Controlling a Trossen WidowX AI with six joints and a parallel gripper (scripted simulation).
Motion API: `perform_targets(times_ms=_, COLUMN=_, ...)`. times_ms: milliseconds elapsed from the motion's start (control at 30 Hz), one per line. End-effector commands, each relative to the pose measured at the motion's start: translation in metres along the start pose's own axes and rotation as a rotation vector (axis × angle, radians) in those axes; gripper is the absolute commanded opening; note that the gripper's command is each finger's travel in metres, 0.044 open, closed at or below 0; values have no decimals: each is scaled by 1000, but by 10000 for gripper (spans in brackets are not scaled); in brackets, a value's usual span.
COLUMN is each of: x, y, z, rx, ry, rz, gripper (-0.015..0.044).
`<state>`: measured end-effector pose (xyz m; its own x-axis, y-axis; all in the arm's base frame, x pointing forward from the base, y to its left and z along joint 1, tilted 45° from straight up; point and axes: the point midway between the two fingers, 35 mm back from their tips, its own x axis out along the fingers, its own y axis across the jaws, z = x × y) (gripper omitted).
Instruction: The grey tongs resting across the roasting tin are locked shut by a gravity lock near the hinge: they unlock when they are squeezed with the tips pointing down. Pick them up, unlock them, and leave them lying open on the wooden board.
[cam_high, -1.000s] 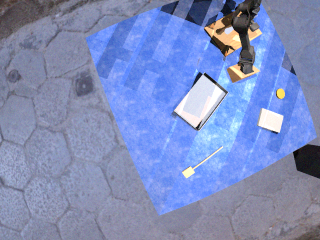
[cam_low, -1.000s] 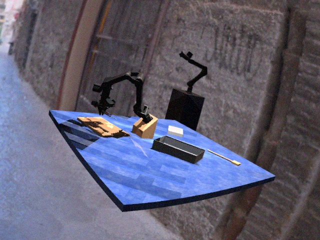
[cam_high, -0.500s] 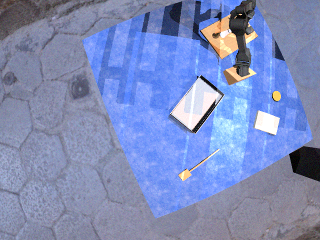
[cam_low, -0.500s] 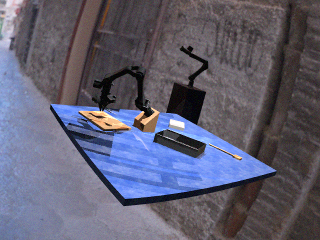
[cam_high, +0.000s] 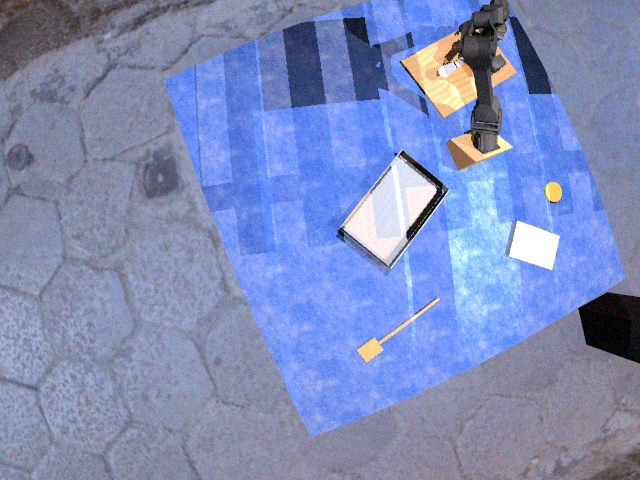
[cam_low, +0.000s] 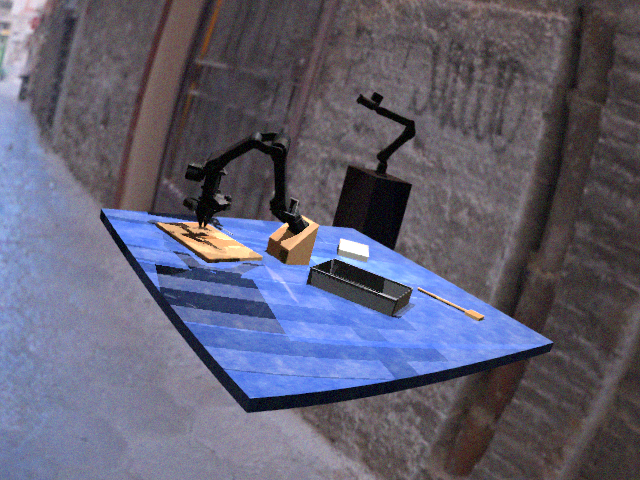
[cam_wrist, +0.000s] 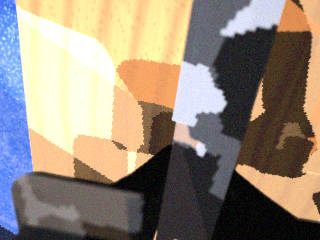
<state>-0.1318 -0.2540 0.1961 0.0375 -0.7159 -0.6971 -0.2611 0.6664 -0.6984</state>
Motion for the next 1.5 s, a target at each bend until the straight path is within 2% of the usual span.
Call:
perform_targets(times_ms=0, x=0, y=0, z=0, rx=0, ry=0, rz=0, gripper=-45)
perform_targets(times_ms=600, x=0, y=0, z=0, rx=0, ry=0, rz=0, gripper=427)
perform_targets(times_ms=633, x=0, y=0, z=0, rx=0, ry=0, rz=0, gripper=440)
perform_targets(times_ms=833, x=-6, y=-6, z=-24, rx=3, ry=3, rz=8, gripper=440)
perform_targets(times_ms=1200, x=-32, y=-1, z=-142, rx=1, ry=8, rz=12, gripper=440)
perform_targets(times_ms=1367, x=-36, y=1, z=-149, rx=0, ry=8, rz=11, gripper=440)
perform_targets(times_ms=1467, x=-57, y=2, z=-145, rx=7, ry=9, rz=17, gripper=440)
